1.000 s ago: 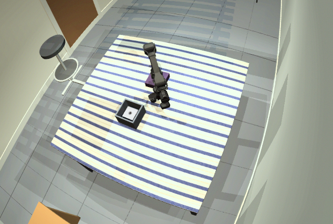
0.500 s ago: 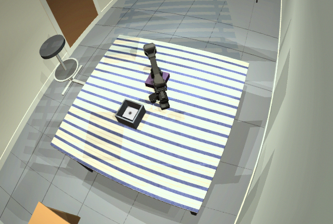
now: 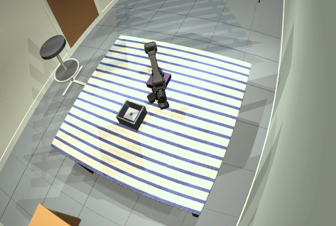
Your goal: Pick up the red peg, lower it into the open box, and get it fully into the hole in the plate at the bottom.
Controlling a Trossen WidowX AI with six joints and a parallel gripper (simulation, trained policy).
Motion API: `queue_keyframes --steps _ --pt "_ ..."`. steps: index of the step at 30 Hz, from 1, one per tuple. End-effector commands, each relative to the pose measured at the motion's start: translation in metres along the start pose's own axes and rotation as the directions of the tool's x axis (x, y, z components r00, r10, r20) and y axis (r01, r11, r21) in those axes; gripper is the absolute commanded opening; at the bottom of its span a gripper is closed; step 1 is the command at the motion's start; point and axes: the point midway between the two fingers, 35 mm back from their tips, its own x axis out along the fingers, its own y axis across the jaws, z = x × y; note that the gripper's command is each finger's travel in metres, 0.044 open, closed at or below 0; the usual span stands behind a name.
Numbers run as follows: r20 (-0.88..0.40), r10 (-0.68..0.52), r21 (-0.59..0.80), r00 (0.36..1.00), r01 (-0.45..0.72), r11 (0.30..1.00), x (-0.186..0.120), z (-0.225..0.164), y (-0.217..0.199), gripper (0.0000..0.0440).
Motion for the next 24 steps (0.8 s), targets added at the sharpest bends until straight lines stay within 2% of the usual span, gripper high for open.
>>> queue_keyframes --steps 1,17,24 --pt "0.040 0.011 -0.029 0.999 -0.010 1.000 -0.012 0.011 0.001 0.0000" --pt "0.171 0.042 -0.065 0.984 -0.032 0.997 -0.065 0.071 0.009 0.0000" --pt "0.196 0.034 -0.031 0.980 -0.028 0.999 -0.073 0.102 0.006 0.0000"
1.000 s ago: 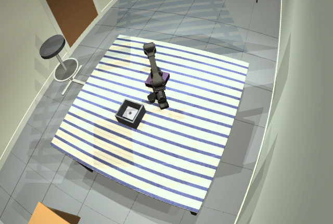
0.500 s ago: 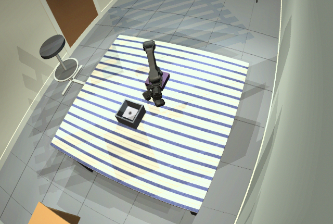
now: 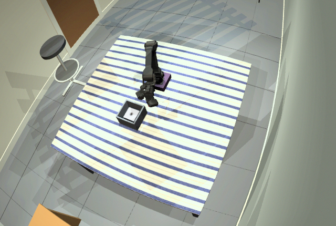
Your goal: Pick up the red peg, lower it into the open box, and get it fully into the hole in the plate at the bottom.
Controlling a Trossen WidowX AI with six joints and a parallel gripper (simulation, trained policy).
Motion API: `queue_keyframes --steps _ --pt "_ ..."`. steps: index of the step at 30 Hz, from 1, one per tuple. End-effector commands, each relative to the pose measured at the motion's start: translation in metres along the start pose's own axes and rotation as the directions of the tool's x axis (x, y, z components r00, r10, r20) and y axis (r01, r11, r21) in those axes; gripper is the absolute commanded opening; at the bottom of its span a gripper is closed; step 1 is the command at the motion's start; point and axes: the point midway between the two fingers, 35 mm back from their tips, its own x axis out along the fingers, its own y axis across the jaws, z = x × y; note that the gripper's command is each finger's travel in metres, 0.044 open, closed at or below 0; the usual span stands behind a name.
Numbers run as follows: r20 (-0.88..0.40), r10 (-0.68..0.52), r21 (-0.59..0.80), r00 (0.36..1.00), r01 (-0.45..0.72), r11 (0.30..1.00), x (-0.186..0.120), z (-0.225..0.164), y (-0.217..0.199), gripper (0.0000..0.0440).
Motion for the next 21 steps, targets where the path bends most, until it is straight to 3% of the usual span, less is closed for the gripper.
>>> queue_keyframes --steps 1,21 --pt "0.011 -0.012 0.014 1.000 0.012 1.000 0.000 0.016 -0.004 0.0000" --pt "0.050 -0.032 0.147 0.998 0.024 0.989 0.026 0.090 -0.023 0.0000"
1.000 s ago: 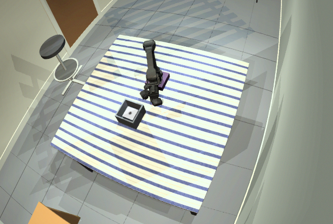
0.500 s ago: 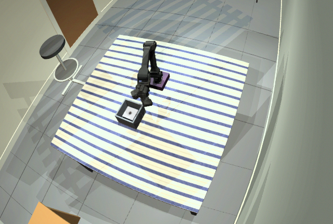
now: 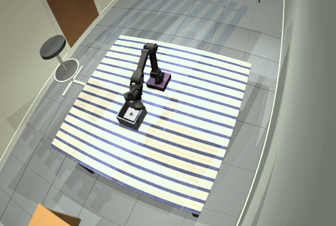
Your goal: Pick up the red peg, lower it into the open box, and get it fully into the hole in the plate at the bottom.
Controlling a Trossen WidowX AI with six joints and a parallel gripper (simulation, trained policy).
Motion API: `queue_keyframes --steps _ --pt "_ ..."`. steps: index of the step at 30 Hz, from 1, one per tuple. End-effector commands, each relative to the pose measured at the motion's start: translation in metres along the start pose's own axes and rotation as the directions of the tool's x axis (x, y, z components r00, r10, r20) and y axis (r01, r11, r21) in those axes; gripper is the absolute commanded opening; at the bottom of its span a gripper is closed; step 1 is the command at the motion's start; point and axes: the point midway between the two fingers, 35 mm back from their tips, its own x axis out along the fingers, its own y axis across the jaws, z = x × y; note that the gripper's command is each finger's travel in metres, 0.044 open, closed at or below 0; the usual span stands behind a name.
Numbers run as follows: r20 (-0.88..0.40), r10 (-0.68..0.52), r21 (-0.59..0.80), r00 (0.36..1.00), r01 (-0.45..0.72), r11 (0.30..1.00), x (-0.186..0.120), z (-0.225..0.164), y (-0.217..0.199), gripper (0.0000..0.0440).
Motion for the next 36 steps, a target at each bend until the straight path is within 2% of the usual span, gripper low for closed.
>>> queue_keyframes --steps 1,10,20,22,26,28,36 --pt "0.003 0.001 0.019 1.000 -0.001 1.000 0.008 0.012 -0.001 0.0000" --pt "-0.010 -0.002 0.061 1.000 0.003 0.998 0.028 0.033 -0.004 0.0002" --pt "-0.054 -0.015 0.070 0.998 0.019 0.997 0.058 0.037 -0.005 0.0001" --pt "-0.063 -0.022 0.064 0.998 0.026 0.998 0.065 0.037 -0.005 0.0018" --pt "-0.078 -0.036 0.043 0.996 0.039 0.998 0.075 0.037 -0.006 0.0110" --pt "-0.089 -0.048 0.025 0.995 0.050 0.998 0.079 0.037 -0.007 0.0139" --pt "-0.089 -0.062 -0.017 0.994 0.061 0.998 0.086 0.050 0.001 0.0154"
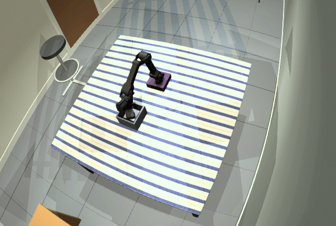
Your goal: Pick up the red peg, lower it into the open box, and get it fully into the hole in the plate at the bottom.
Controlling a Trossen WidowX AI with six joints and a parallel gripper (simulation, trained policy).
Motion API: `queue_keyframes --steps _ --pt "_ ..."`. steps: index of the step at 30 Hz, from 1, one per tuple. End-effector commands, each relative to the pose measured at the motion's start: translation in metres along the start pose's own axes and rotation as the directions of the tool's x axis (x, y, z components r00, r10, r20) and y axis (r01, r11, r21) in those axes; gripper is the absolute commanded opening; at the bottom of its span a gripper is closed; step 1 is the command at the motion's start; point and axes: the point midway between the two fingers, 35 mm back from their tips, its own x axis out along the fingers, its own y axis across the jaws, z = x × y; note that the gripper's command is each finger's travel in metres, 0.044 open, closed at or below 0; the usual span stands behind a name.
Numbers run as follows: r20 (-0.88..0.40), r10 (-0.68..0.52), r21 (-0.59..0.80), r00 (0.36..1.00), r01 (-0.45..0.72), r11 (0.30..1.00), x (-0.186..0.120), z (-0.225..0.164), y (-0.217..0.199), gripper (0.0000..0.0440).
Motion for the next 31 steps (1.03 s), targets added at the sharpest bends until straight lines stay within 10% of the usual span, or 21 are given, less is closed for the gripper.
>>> queue_keyframes --steps 1,31 --pt "0.004 -0.004 -0.022 1.000 0.004 1.000 0.002 0.008 0.004 0.0157" --pt "0.035 0.002 -0.090 0.999 0.001 0.996 0.004 0.074 0.021 0.0178"
